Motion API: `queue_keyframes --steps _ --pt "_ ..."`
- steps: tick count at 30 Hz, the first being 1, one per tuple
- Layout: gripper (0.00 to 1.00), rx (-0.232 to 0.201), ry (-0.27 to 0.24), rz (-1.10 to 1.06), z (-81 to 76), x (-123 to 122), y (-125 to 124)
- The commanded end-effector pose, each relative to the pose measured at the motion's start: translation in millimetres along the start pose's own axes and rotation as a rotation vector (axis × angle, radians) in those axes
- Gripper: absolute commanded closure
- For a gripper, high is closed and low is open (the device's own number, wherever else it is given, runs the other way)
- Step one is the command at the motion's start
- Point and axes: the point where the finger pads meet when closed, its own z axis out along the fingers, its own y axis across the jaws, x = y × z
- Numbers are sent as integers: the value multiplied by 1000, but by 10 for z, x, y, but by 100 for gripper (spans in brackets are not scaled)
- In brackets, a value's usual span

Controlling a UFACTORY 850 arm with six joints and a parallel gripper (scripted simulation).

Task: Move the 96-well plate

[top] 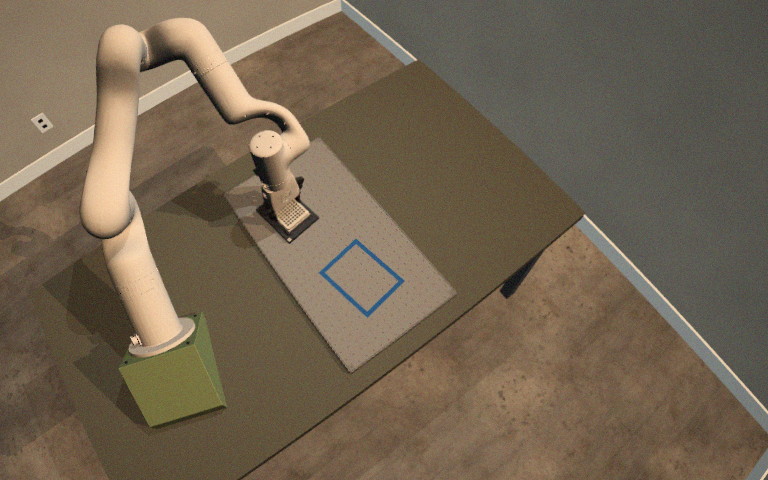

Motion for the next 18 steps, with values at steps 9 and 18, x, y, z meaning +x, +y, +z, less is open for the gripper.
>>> queue_keyframes --steps 9,18 --pt "100 -1 0 0 -71 -1 6" --pt "100 -1 0 0 -121 -1 6"
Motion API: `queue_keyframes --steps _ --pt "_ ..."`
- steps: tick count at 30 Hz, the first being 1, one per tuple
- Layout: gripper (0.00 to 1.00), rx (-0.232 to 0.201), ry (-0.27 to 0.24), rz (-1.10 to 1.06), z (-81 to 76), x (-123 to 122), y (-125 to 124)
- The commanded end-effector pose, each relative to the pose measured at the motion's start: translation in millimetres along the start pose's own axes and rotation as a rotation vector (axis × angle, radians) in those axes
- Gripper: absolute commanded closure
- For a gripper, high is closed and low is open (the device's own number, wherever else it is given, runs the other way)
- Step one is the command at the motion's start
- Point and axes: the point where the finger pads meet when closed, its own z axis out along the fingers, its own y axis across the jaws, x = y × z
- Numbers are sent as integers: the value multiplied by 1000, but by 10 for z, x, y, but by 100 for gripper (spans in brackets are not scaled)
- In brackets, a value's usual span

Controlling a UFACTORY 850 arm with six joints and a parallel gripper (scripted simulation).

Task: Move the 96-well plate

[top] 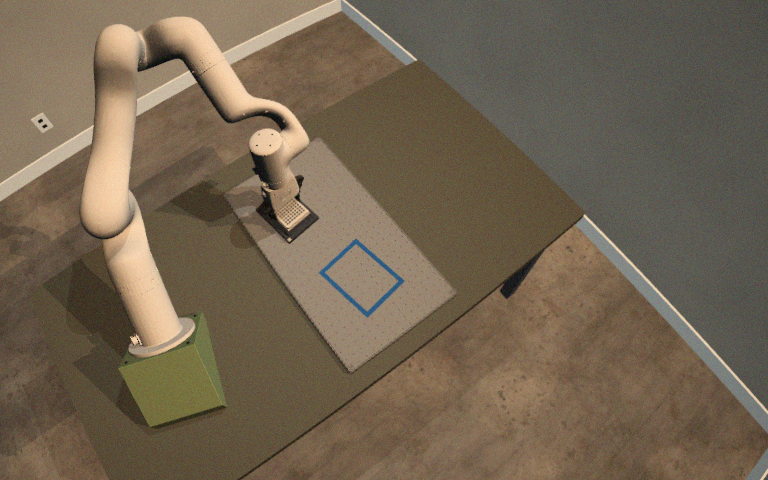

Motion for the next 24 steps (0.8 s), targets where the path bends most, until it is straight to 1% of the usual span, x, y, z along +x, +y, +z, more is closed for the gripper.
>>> queue_keyframes --steps 1,17,19,24 --pt "100 -1 0 -1 -47 -1 7" --pt "100 -1 -1 -1 -297 -1 7" --pt "100 -1 -1 -1 -297 -1 7" --pt "100 -1 -1 -1 -381 -1 7"
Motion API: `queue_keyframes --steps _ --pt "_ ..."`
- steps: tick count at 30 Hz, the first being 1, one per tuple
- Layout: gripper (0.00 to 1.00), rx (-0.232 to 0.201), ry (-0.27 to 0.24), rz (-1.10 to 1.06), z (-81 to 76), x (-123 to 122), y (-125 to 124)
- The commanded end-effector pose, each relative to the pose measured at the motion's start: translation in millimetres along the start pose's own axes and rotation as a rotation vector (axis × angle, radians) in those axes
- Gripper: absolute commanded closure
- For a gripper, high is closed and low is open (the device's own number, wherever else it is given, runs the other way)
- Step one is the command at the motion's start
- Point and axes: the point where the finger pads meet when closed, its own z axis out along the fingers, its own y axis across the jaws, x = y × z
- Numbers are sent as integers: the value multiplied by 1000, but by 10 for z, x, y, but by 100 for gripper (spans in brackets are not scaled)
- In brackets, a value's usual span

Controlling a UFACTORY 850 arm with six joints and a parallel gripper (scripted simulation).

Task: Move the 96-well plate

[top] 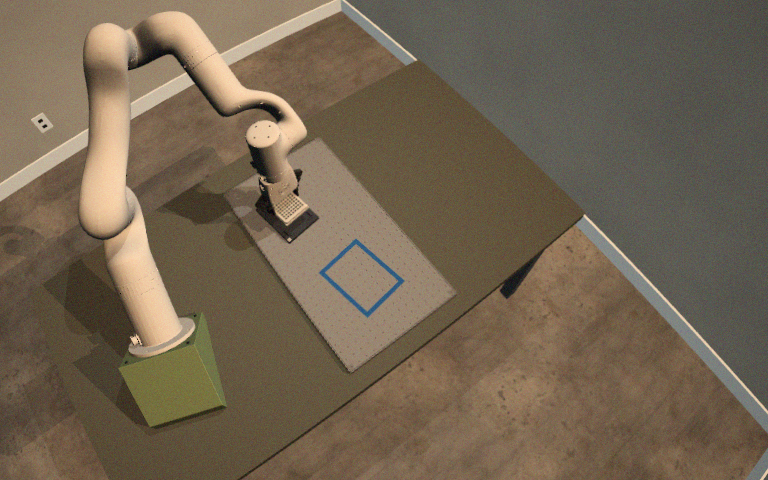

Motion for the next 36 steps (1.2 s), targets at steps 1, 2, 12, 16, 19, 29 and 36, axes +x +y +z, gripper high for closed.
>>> queue_keyframes --steps 1,2,12,16,19,29,36 --pt "100 -1 0 -1 -83 0 6" --pt "100 -1 0 -1 -100 0 6" --pt "100 -1 0 -1 -233 -1 7" --pt "100 -1 0 -1 -288 -1 7" --pt "100 -1 0 -1 -288 0 7" --pt "100 -1 0 -1 -288 0 7" --pt "100 -1 0 -10 -281 -200 16"
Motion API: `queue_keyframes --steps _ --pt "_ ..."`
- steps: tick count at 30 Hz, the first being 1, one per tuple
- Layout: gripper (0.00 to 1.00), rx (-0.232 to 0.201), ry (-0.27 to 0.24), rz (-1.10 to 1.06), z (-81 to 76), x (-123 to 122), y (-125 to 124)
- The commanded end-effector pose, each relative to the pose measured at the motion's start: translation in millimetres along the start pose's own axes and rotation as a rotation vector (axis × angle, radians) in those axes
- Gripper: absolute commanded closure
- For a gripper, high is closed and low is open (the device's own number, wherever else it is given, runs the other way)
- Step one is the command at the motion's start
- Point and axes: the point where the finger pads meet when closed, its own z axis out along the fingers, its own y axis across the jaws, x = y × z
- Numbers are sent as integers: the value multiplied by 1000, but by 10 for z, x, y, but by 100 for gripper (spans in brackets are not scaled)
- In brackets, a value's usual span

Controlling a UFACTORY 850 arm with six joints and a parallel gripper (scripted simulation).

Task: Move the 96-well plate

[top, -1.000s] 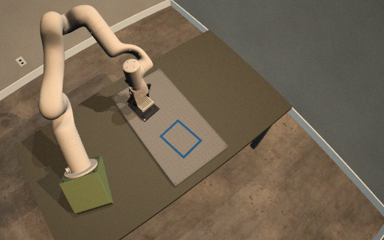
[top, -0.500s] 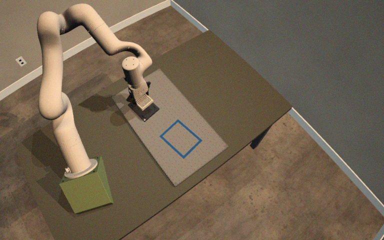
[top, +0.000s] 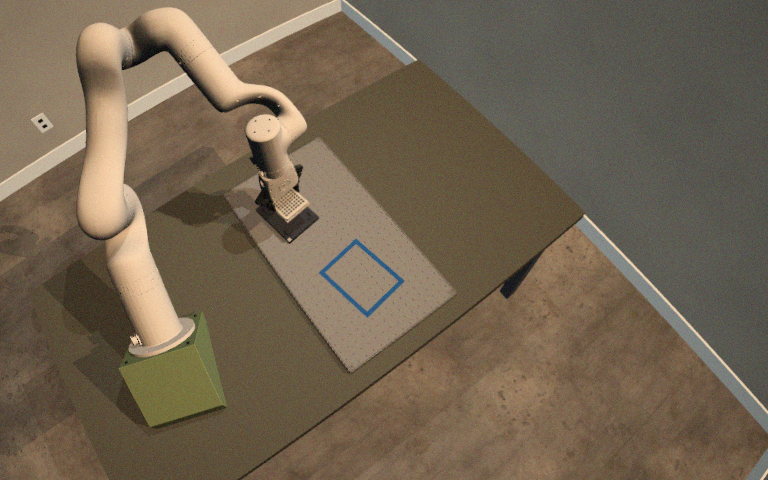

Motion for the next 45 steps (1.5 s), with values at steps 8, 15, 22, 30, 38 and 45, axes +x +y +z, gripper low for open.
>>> queue_keyframes --steps 8,15,22,30,38,45 --pt "100 -1 0 -3 11 -387 22" --pt "100 -1 0 -3 17 -554 29" --pt "100 -1 0 -3 26 -787 38" --pt "100 -1 0 -3 34 -987 47" --pt "100 -1 -1 -3 44 -1253 58" --pt "100 -1 -1 -3 50 -1420 65"
